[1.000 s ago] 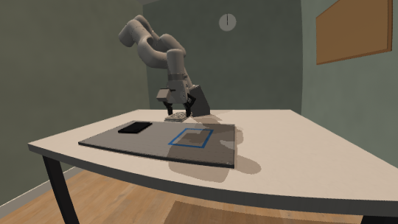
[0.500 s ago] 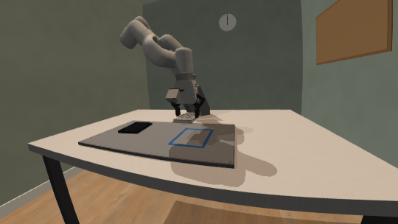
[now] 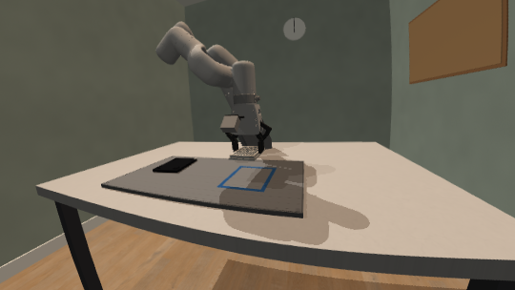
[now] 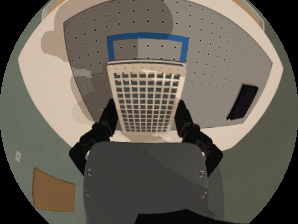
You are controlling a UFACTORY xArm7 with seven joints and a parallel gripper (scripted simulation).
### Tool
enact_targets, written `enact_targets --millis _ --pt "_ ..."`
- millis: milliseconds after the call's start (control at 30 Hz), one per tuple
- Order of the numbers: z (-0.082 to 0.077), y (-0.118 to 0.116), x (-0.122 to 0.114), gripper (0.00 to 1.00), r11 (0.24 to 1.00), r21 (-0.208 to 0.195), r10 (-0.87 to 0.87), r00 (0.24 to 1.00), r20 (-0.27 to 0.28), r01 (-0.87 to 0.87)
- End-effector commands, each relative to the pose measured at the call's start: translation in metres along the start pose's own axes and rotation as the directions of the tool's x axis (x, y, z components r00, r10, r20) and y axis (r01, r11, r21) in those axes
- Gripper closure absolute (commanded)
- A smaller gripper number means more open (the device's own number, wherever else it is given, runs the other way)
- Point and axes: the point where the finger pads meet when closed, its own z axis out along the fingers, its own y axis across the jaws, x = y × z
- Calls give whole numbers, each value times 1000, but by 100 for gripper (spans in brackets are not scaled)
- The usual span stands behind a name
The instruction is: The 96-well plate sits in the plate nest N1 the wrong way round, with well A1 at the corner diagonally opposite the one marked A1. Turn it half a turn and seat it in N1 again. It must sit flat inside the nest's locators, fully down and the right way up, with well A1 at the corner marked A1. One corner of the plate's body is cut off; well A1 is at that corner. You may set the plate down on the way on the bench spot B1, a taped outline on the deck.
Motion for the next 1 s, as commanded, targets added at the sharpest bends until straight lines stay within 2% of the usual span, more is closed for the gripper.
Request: enact_targets --millis 0,867,967 --pt "-2 -2 1 100 1000 3 -1 1000 -3 1" --pt "-2 -2 1 100 1000 3 -1 1000 -3 1" --pt "3 -2 1 100 1000 3 -1 1000 -3 1"
